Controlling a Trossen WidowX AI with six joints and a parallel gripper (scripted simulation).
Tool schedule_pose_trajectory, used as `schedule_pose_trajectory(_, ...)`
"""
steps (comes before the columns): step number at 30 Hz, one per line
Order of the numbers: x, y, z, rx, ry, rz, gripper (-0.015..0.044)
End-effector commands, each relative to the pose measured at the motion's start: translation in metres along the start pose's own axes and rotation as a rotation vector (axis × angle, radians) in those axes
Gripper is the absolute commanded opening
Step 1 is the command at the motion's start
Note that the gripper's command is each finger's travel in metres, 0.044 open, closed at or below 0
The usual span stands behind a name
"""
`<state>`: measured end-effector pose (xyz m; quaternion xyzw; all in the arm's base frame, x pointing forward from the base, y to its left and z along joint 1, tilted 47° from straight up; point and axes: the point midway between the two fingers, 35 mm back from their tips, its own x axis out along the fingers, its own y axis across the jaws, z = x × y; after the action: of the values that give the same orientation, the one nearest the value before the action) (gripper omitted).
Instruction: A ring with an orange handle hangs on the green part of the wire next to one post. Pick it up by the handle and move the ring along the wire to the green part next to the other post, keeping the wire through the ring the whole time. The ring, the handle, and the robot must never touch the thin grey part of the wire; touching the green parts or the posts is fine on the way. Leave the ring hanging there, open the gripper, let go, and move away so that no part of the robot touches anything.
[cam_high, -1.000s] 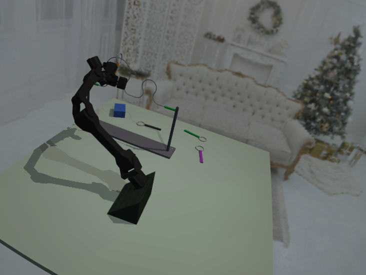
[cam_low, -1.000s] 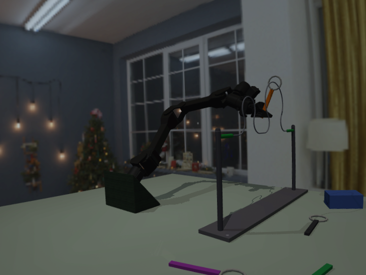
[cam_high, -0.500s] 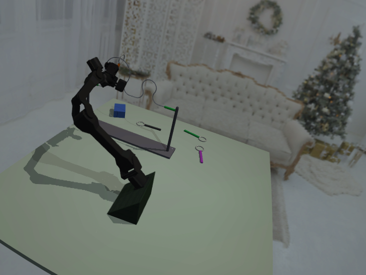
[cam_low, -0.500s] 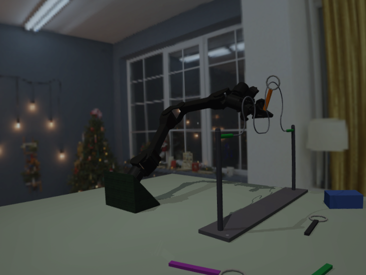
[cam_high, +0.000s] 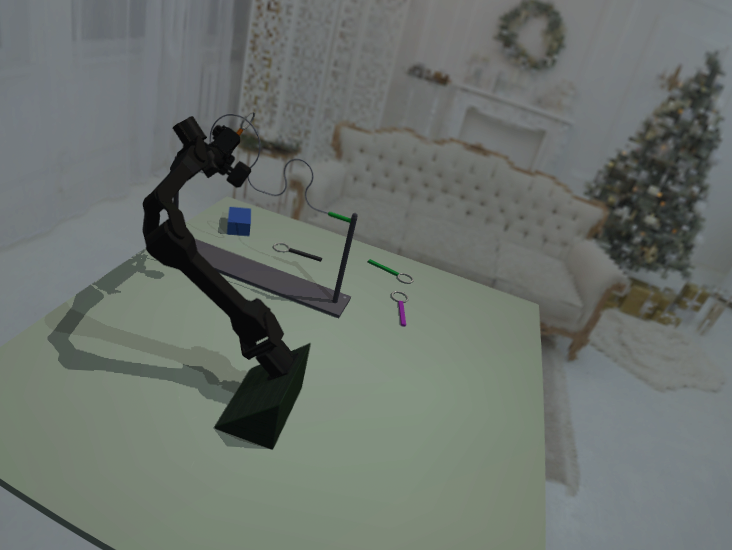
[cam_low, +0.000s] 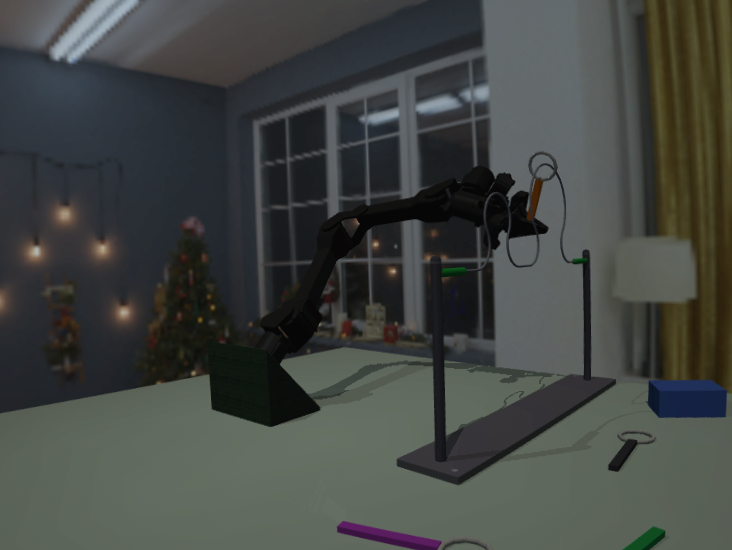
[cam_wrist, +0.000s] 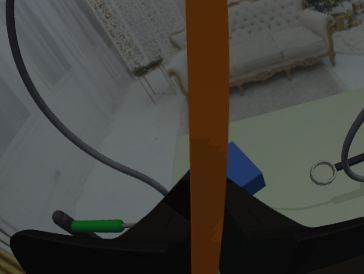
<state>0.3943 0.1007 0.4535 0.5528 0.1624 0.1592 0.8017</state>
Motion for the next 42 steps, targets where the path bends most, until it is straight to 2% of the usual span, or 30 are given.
schedule_pose_trajectory(1, -0.004, 0.006, 0.0, 0.048, -0.007, 0.033, -0.015)
schedule_pose_trajectory(42, -0.004, 0.024, 0.005, 0.513, -0.065, 0.241, -0.015)
